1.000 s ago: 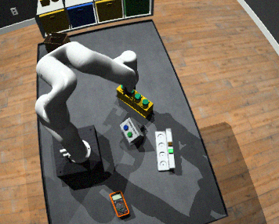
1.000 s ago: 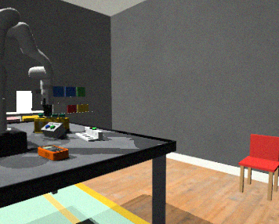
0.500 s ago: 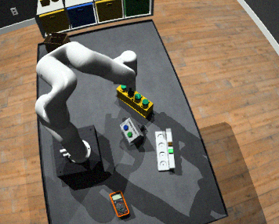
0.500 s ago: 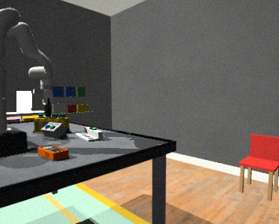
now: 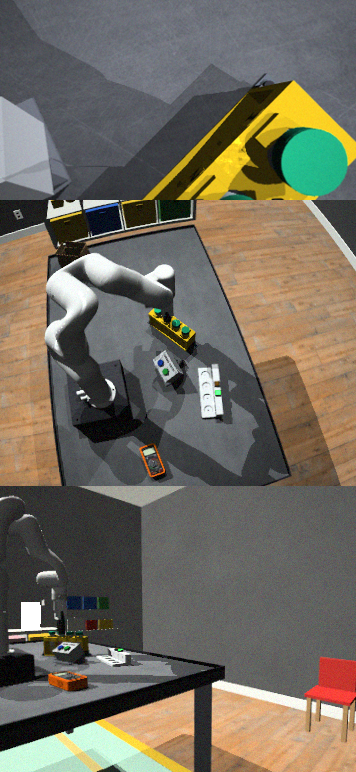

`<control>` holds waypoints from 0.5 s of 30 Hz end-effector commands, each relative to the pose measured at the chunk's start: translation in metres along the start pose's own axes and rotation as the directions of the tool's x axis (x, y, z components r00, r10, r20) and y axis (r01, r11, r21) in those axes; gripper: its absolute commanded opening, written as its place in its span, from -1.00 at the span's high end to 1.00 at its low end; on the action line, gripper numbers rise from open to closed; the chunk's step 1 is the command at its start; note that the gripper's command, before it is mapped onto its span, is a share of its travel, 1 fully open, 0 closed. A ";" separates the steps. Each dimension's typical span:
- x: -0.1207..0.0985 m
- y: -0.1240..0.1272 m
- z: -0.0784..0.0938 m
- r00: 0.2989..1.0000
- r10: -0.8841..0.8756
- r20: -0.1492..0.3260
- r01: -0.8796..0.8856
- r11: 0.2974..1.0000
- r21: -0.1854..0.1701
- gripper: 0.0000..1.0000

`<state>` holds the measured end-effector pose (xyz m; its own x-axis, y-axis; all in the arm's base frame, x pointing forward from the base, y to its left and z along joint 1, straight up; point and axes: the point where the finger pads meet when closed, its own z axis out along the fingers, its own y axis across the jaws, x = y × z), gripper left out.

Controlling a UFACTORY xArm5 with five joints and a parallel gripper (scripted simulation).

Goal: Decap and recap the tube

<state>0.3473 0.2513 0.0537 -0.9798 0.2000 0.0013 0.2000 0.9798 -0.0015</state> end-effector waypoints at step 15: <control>-0.001 0.001 0.000 0.807 0.590 0.004 -0.590 0.807 -0.004 1.00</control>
<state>0.3474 0.2513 0.0536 -0.8269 0.5623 0.0004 0.5623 0.8269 -0.0011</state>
